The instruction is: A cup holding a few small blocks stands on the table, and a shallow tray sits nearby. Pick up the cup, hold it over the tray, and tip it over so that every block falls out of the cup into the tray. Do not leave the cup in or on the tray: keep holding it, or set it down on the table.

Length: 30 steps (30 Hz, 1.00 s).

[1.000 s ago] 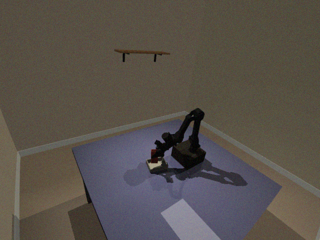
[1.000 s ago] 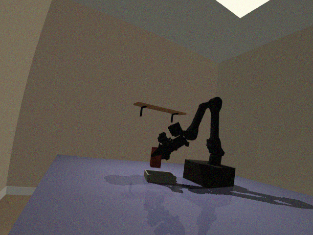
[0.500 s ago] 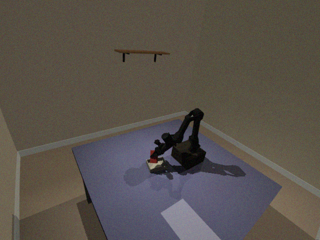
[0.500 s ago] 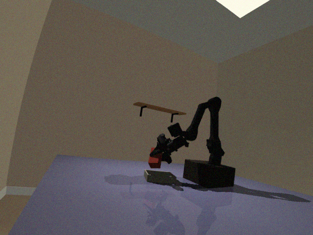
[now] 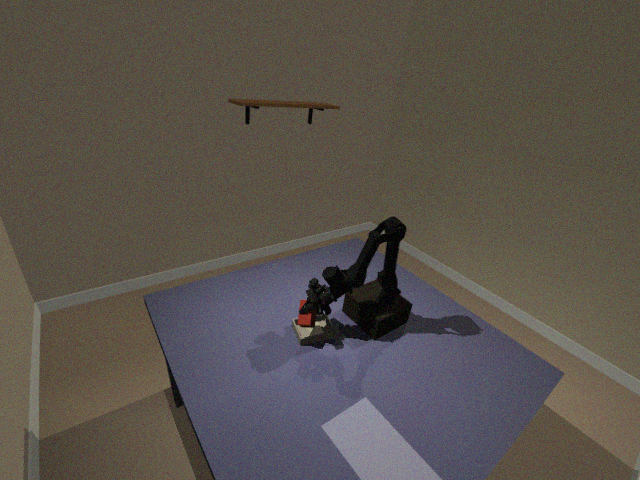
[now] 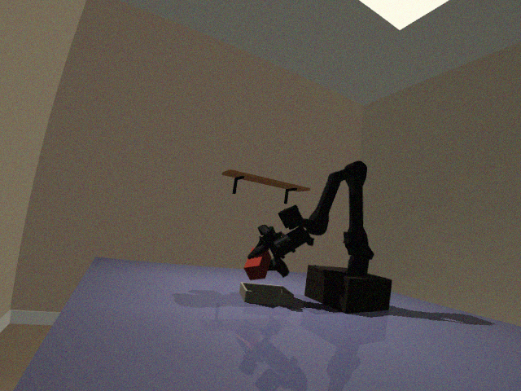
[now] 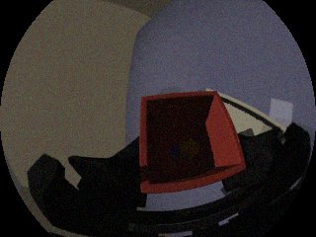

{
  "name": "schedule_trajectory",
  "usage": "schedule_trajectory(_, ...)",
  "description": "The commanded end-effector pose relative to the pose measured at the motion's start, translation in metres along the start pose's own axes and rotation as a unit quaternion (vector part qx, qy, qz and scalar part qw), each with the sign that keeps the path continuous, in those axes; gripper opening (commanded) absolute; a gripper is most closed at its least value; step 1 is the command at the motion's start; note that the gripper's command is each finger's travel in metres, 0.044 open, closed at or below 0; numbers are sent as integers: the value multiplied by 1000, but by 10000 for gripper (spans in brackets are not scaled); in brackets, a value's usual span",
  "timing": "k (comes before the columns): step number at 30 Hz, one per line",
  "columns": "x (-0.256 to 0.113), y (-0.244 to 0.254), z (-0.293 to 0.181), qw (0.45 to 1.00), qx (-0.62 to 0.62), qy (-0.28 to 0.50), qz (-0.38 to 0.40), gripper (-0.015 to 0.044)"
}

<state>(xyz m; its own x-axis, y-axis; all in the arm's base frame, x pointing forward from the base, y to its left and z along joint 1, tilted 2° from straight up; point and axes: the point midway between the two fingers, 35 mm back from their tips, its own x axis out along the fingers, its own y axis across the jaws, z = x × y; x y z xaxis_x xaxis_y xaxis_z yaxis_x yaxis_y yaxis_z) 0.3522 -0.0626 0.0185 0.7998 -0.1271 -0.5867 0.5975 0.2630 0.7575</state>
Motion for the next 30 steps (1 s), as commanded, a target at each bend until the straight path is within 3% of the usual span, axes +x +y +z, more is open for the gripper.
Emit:
schedule_trajectory(1,1,0,1,999,38,-3,0,0)
schedule_trajectory(30,7,-3,-1,938,348,-3,1,0)
